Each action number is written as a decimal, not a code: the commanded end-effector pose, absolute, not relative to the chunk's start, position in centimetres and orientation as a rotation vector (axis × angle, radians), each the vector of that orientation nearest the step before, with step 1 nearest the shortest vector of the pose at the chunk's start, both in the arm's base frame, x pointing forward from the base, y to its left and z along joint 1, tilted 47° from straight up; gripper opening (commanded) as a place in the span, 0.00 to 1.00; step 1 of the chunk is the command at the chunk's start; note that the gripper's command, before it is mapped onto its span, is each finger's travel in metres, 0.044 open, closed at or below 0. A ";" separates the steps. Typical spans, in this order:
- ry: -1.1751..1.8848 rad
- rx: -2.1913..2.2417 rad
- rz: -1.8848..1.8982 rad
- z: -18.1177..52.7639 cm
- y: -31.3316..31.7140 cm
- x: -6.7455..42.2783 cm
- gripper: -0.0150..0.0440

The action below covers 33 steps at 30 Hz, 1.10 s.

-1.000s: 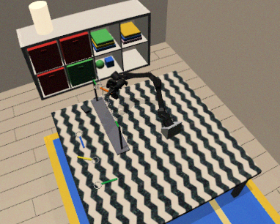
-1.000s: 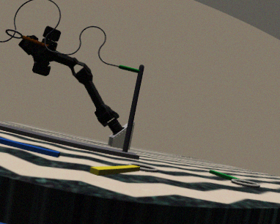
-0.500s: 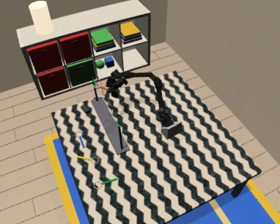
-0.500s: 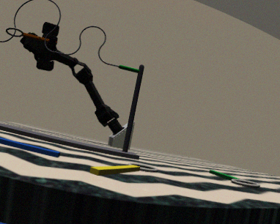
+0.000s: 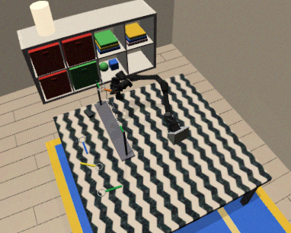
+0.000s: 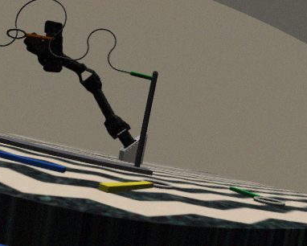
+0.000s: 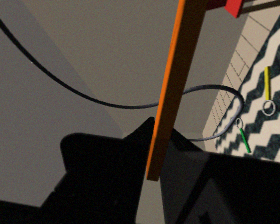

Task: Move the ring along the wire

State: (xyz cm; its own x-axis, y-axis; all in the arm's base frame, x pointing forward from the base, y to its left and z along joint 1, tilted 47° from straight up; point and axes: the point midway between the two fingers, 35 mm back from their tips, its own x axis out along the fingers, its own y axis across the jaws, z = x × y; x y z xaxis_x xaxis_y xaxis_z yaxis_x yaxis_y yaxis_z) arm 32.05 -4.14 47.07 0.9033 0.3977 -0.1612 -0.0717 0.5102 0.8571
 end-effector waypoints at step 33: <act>0.268 1.161 0.298 51.2 -2.0 32.6 0.00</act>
